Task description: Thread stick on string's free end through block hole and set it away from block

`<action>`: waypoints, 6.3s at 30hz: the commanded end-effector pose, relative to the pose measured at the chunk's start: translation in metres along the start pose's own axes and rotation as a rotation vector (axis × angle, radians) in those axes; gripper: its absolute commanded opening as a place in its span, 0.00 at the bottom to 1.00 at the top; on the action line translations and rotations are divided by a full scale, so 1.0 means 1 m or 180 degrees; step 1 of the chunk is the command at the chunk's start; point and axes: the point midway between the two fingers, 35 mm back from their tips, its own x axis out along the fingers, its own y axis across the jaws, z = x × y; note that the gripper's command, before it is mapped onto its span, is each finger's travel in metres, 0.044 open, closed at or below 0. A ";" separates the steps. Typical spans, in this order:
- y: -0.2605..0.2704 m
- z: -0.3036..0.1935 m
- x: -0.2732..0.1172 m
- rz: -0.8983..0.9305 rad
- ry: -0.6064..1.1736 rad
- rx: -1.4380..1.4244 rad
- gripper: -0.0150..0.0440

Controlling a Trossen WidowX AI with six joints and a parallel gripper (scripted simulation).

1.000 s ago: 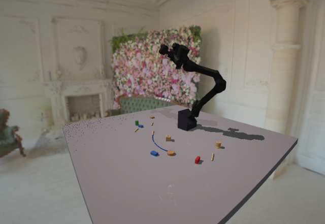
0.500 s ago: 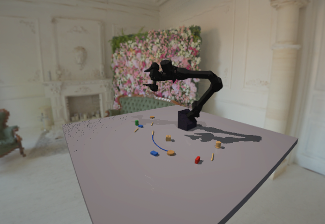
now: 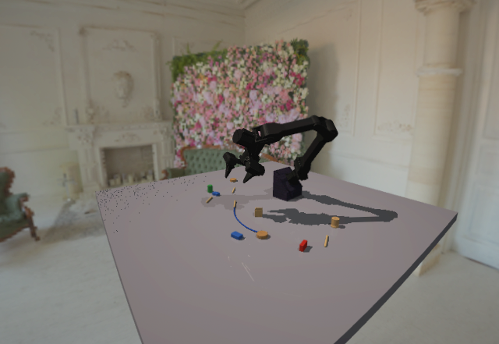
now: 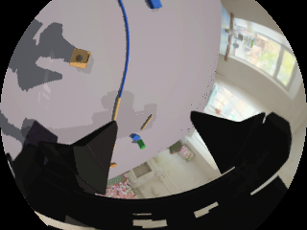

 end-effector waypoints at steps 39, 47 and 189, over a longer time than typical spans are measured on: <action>0.081 0.079 0.015 0.1853 0.0015 0.4276 1.00; 0.079 0.076 0.012 0.1924 0.0577 0.6019 1.00; 0.109 0.097 0.048 0.0985 0.0413 0.6725 0.25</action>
